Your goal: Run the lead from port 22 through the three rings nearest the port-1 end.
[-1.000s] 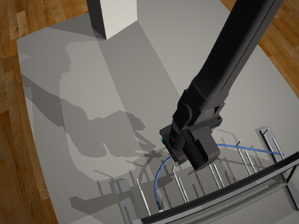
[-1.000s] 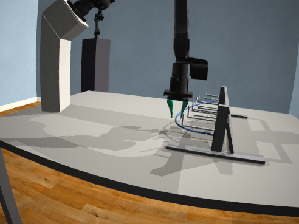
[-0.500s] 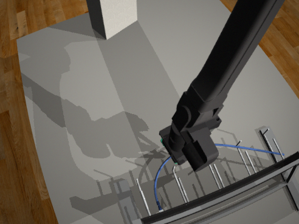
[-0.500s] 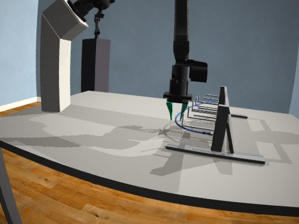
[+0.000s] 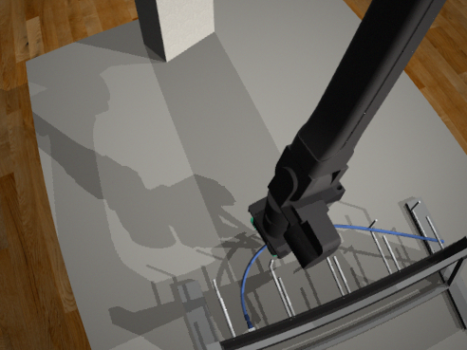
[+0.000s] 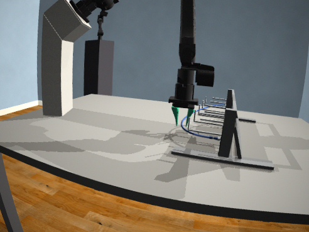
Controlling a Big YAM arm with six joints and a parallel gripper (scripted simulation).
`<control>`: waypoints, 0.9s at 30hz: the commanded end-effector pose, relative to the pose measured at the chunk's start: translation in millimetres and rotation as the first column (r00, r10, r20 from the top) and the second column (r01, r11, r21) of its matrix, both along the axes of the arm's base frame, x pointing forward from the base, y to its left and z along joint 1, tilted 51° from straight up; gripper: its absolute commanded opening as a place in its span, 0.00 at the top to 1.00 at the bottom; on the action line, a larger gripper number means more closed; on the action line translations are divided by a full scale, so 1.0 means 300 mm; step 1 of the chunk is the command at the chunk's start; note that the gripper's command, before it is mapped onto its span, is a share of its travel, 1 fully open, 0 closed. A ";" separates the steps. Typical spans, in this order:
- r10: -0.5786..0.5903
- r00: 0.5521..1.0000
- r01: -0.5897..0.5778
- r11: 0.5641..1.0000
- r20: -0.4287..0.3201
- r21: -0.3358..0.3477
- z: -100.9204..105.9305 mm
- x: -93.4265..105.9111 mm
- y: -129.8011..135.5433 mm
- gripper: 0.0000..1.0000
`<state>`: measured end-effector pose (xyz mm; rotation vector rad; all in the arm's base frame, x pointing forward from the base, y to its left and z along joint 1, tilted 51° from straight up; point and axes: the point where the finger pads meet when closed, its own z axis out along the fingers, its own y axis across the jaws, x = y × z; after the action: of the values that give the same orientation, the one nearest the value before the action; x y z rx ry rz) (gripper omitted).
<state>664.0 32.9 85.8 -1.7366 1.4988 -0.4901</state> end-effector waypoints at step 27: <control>0.000 1.000 0.000 1.000 0.007 0.004 0.001 0.015 0.013 0.67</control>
<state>664.2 33.1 85.0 -1.7370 1.4993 -0.4894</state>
